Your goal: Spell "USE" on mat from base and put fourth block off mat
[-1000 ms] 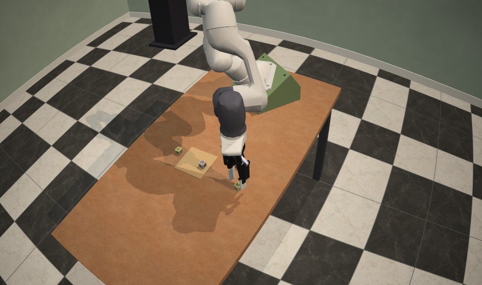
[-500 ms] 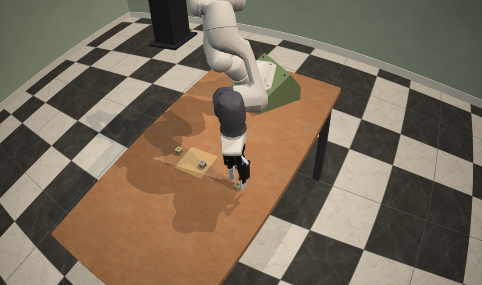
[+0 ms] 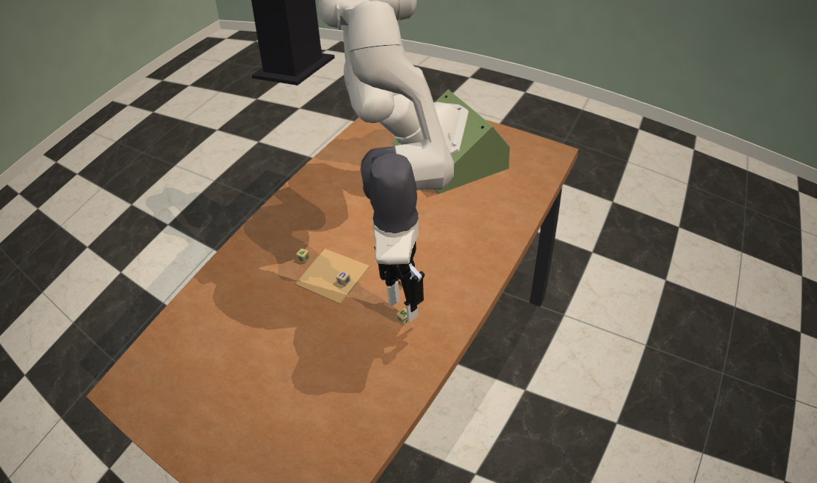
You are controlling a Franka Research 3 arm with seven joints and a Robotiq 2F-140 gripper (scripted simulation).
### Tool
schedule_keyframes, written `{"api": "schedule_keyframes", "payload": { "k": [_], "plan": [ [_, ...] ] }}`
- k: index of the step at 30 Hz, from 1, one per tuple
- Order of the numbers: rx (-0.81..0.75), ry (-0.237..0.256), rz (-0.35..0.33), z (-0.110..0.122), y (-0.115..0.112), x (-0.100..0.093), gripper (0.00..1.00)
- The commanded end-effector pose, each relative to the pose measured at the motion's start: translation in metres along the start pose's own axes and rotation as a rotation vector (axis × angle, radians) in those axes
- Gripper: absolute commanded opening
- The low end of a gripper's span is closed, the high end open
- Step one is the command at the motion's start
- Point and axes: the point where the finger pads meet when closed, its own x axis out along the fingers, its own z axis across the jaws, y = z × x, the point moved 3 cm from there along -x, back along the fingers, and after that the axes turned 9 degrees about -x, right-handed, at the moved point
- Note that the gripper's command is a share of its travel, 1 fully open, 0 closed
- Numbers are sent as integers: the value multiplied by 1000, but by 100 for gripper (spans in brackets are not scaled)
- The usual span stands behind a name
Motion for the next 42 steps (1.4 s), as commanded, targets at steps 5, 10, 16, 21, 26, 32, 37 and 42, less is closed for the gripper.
{"api": "schedule_keyframes", "payload": {
  "k": [5,10,16,21,26,32,37,42],
  "plan": [
    [5,2,-1,-1,-1,0,37],
    [5,2,-1,-1,-1,0,37],
    [5,2,-1,-1,-1,0,37],
    [5,2,-1,-1,-1,0,37],
    [5,2,-1,-1,-1,0,37],
    [5,2,-1,-1,-1,4,37],
    [5,2,-1,-1,-1,13,37],
    [5,2,-1,-1,-1,19,37]
  ]
}}
